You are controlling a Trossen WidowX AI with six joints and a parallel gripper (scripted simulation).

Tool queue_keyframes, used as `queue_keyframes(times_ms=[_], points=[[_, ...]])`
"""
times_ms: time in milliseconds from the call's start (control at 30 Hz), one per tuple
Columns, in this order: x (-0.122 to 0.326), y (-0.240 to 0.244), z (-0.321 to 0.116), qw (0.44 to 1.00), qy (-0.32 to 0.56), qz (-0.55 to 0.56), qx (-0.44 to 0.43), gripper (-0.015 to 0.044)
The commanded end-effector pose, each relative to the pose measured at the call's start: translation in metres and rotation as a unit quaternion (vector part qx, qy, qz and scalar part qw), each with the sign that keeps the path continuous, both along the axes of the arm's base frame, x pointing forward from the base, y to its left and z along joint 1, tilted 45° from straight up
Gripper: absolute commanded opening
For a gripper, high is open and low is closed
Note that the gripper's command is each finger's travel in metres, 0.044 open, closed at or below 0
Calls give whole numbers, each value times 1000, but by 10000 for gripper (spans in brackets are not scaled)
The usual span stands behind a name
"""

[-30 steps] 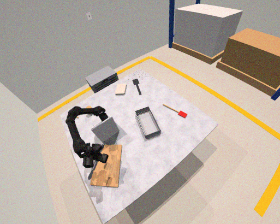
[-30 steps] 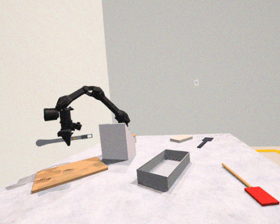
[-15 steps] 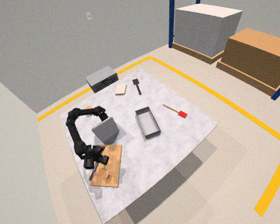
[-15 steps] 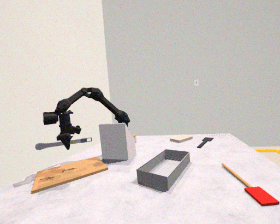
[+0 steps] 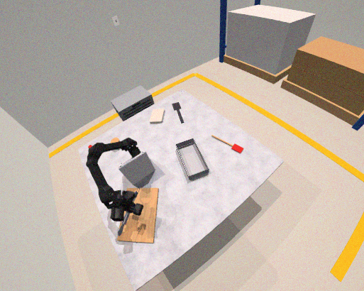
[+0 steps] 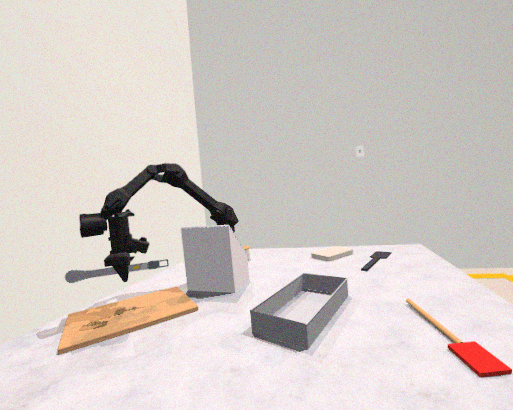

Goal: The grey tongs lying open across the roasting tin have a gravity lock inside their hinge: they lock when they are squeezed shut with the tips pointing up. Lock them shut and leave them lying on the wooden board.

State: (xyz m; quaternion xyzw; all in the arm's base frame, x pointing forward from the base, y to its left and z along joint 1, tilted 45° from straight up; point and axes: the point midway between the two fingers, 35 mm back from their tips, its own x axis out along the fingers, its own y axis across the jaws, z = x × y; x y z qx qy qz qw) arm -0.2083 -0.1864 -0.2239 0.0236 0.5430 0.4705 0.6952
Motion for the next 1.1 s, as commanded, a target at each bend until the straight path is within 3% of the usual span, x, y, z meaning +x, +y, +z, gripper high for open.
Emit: queue_keyframes(times_ms=[0,1067], points=[[0,5,-5,1000,0,4,1,-150],[1,43,-41,1000,1,3,3,-150]])
